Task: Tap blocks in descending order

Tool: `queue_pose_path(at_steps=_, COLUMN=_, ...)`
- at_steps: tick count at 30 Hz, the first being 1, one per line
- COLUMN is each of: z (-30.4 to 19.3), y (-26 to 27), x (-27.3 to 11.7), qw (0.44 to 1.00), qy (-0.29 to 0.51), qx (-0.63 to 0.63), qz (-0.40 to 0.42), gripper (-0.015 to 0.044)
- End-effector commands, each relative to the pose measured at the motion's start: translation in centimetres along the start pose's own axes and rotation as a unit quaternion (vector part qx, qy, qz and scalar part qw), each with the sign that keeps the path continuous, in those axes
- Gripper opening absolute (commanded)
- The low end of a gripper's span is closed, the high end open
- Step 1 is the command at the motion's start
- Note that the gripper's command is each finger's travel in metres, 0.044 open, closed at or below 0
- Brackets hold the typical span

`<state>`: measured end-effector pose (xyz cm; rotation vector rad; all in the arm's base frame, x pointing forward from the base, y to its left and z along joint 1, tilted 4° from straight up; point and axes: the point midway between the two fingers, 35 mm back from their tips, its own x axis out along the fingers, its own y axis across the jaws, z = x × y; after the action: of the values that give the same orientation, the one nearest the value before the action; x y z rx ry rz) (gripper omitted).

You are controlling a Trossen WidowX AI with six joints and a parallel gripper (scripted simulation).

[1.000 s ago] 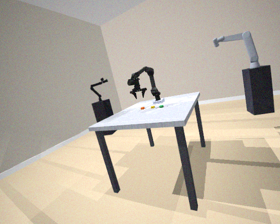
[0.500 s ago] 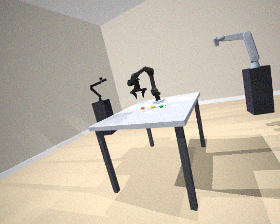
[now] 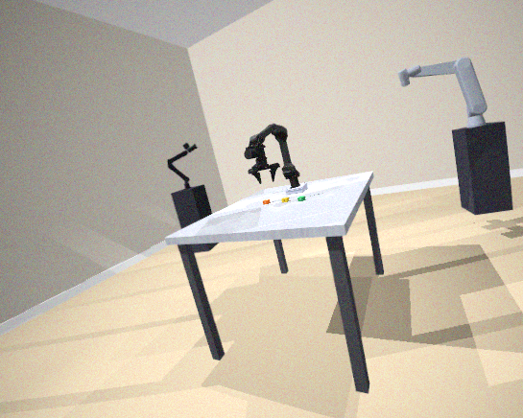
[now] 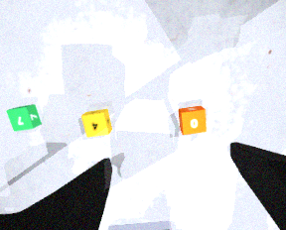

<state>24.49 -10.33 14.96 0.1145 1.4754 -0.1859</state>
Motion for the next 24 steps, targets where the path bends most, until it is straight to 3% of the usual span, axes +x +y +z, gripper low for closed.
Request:
queue_pose_path(at_steps=1, z=0.2, y=4.6, x=0.0, qw=1.0, qy=0.002, qx=-0.002, qz=0.002, gripper=0.04)
queue_pose_path(at_steps=6, z=-0.3, y=8.8, x=0.0, qw=1.0, qy=0.001, qx=-0.002, qz=0.004, gripper=0.04)
queue_pose_path(at_steps=24, z=-0.3, y=8.8, x=0.0, qw=1.0, qy=0.001, qx=-0.002, qz=0.004, gripper=0.04)
